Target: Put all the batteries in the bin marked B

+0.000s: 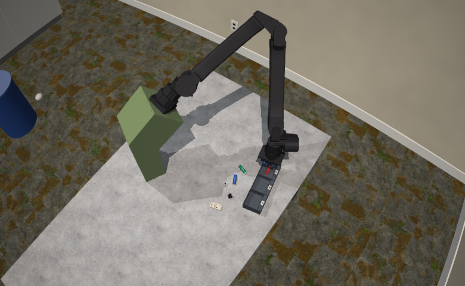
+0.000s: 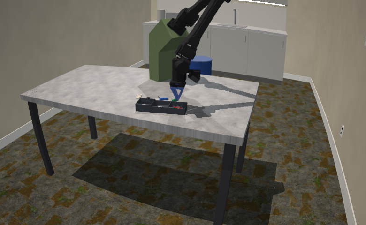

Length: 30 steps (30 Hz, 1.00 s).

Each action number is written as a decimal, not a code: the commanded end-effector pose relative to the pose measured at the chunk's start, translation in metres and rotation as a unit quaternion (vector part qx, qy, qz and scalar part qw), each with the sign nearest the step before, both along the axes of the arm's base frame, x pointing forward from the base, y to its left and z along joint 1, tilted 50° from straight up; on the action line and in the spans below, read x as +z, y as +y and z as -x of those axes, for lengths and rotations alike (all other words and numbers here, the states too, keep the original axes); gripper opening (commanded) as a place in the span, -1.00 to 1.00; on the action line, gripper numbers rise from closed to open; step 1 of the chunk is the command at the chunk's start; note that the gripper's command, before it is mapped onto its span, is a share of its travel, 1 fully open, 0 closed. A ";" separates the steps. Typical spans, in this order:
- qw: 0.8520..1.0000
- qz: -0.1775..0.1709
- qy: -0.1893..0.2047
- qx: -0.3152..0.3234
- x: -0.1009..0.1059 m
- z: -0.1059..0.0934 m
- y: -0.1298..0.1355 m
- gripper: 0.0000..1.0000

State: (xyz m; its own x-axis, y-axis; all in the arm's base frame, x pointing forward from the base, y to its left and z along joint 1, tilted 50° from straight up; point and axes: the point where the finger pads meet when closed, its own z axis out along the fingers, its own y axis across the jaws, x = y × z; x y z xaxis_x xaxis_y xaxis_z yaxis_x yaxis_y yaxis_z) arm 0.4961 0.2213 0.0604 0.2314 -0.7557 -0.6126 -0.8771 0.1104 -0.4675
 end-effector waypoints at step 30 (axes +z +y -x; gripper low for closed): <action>0.994 -0.048 0.069 -0.071 -0.026 0.034 -0.011 -0.44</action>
State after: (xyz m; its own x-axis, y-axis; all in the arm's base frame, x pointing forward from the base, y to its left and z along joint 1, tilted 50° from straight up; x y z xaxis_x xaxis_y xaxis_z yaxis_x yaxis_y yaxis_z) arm 0.4813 0.2191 0.0465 0.1522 -0.7411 -0.6539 -0.8939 0.1791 -0.4110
